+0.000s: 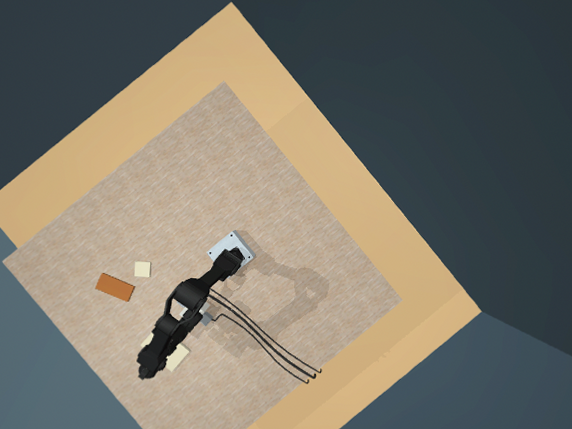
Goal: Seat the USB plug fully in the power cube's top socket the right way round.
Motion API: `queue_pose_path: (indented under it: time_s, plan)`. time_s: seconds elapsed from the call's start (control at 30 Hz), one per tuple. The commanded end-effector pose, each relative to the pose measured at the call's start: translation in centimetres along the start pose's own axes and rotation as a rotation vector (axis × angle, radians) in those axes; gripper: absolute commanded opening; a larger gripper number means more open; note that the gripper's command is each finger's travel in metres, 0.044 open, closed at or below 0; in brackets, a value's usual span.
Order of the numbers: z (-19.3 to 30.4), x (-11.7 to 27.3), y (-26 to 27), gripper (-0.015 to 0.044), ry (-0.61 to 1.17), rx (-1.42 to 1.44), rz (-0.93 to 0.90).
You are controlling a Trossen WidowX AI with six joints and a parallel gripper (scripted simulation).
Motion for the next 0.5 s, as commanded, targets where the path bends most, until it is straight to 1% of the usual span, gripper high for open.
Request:
queue_pose_path:
  time_s: [0.0,0.47]
  plan:
    - [0.01,-0.23,0.05,0.0,0.004,0.003,0.006]
    - [-0.04,-0.41,0.06,0.0,0.015,0.002,0.009]
Point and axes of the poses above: the point midway between the two fingers, 35 mm back from their tips, its own x axis back along the fingers, its own y axis across the jaws, z = x × y, the point moved 10 cm from there along x, back along the fingers, and after that the axes turned 15 degrees about -x, right-handed, at the moved point
